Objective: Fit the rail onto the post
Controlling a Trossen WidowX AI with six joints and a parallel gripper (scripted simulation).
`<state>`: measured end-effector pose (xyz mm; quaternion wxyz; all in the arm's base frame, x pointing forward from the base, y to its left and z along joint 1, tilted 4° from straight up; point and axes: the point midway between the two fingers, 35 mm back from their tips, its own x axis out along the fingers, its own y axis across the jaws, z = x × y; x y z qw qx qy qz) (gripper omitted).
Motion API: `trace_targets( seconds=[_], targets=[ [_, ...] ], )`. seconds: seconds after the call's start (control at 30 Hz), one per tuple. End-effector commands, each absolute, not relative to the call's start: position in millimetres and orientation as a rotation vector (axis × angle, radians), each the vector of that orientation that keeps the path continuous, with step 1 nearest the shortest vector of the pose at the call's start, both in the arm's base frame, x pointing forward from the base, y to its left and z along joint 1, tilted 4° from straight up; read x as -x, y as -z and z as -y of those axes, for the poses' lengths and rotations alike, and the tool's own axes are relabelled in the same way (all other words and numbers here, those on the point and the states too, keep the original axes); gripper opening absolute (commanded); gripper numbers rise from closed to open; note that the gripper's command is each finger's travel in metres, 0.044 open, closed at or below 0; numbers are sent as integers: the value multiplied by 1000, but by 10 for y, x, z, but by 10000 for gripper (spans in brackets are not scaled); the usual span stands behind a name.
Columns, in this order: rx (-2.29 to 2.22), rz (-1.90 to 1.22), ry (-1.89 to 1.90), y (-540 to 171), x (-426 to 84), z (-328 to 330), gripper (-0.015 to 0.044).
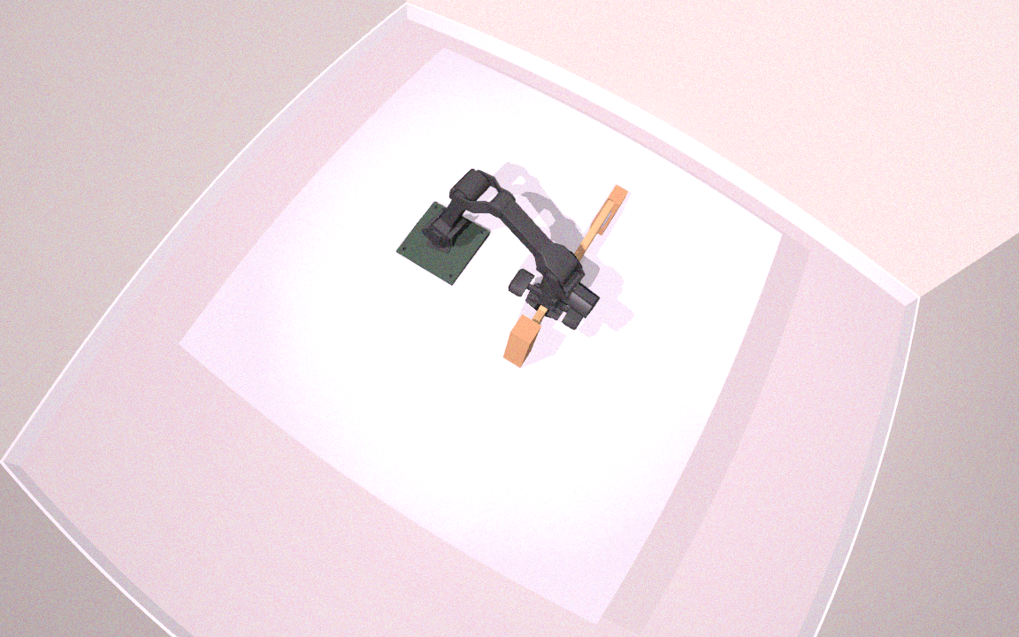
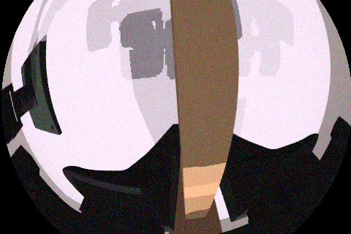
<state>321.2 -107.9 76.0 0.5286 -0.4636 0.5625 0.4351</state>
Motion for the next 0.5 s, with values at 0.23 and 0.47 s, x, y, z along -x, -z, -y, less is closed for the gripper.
trace_targets(
  seconds=[0.23, 0.47],
  targets=[
    [1106, -1338, -1038, -769, -3217, 1055, 0],
    [1106, -1338, -1038, -759, -3216, 1056, 0]
  ],
)
